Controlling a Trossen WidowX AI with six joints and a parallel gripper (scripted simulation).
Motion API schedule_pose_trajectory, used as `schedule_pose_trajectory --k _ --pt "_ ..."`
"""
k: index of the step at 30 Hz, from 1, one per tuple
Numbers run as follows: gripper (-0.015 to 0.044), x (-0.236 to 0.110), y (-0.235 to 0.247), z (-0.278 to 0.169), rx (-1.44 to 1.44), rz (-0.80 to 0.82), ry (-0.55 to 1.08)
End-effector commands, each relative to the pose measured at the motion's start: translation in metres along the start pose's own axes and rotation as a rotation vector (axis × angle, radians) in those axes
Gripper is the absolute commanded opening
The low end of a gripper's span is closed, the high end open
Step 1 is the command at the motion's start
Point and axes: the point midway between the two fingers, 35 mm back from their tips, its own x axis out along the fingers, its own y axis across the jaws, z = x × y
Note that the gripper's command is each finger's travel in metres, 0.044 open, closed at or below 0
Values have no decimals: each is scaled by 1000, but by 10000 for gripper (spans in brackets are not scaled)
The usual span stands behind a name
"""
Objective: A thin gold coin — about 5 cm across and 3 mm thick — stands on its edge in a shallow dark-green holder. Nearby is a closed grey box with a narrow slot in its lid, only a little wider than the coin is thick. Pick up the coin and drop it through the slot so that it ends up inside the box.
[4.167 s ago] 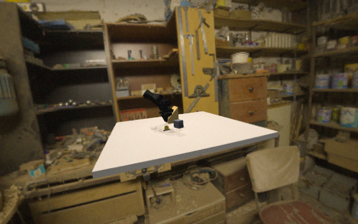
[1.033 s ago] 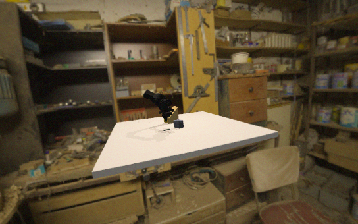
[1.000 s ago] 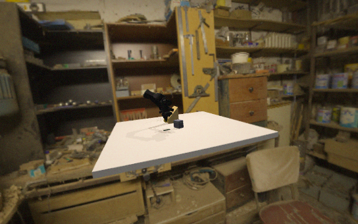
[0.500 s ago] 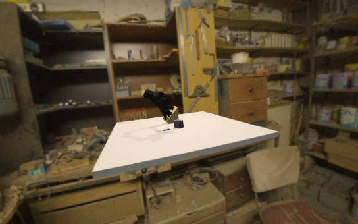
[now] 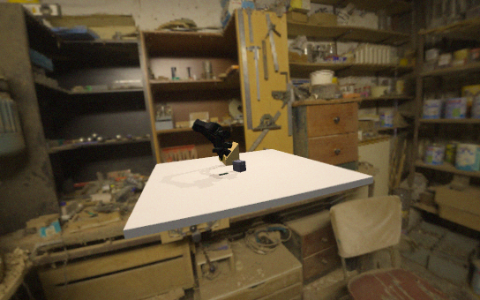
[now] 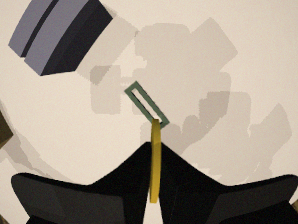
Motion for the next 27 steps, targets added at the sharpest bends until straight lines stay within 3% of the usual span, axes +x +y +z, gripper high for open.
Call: schedule_pose_trajectory --k 1,15,27 --pt "0 0 0 0 143 5 -2" --pt "0 0 -2 0 626 6 -1" --pt "0 -1 5 10 649 8 -5"
